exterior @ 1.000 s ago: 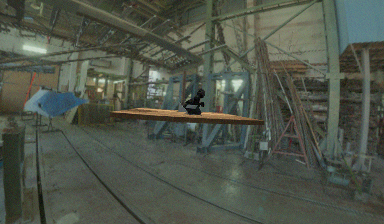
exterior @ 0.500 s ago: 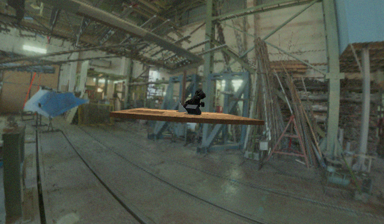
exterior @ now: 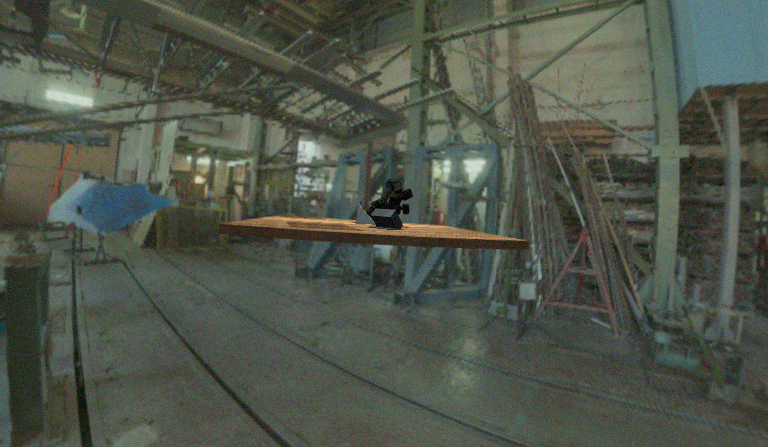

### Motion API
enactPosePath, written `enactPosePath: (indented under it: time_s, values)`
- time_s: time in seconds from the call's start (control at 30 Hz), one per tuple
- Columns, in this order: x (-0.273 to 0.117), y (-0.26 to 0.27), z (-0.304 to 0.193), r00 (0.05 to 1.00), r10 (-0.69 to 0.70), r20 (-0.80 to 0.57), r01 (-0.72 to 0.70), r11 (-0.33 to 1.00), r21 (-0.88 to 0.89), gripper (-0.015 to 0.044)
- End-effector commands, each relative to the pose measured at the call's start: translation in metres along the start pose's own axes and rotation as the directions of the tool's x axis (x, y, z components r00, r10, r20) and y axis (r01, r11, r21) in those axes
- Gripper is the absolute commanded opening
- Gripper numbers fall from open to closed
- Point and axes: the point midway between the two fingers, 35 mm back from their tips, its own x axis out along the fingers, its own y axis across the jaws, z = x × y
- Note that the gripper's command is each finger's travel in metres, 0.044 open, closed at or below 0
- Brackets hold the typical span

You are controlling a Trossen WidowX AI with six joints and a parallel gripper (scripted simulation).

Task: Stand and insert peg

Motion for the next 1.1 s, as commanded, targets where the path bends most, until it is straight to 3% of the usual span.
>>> enactPosePath:
  time_s: [0.0, 1.07]
  values:
    - [-0.002, -0.002, -0.002, 0.999, -0.004, 0.037, 0.004, 1.000, 0.005, 0.0051]
    - [-0.019, -0.003, -0.016, 0.952, -0.006, 0.307, 0.003, 1.000, 0.010, 0.0051]
